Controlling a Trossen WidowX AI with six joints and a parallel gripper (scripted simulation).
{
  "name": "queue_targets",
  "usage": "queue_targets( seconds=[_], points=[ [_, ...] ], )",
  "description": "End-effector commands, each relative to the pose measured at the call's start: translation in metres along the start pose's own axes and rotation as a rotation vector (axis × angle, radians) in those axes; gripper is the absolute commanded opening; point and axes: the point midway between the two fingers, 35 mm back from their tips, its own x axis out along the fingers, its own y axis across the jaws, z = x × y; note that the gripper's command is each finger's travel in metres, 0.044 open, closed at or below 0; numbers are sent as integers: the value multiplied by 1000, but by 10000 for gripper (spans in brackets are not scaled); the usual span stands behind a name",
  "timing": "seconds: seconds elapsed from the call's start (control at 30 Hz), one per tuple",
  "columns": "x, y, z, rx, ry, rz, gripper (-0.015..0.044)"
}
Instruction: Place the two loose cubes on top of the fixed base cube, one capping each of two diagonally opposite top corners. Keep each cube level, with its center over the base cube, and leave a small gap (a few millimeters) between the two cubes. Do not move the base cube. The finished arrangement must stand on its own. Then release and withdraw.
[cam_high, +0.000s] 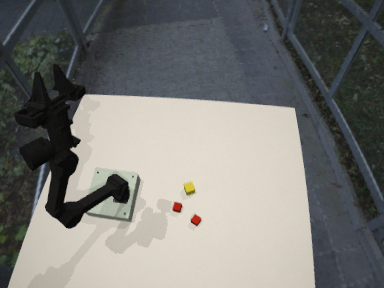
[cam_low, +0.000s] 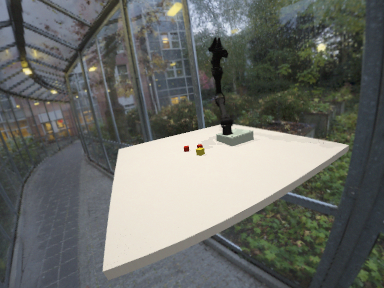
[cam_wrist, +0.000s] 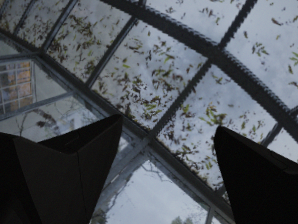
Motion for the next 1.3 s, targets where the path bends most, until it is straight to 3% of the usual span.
queue_targets(
  seconds=[0.0,0.27,0.53,0.9,1.27],
  points=[
    [12,55,-28,61,114,144,265],
    [6,159,-109,185,426,396,265],
    [-42,234,-198,327,811,548,265],
    [-158,284,-306,512,1427,566,265],
    [-304,283,-366,648,2083,344,265]
  ],
)
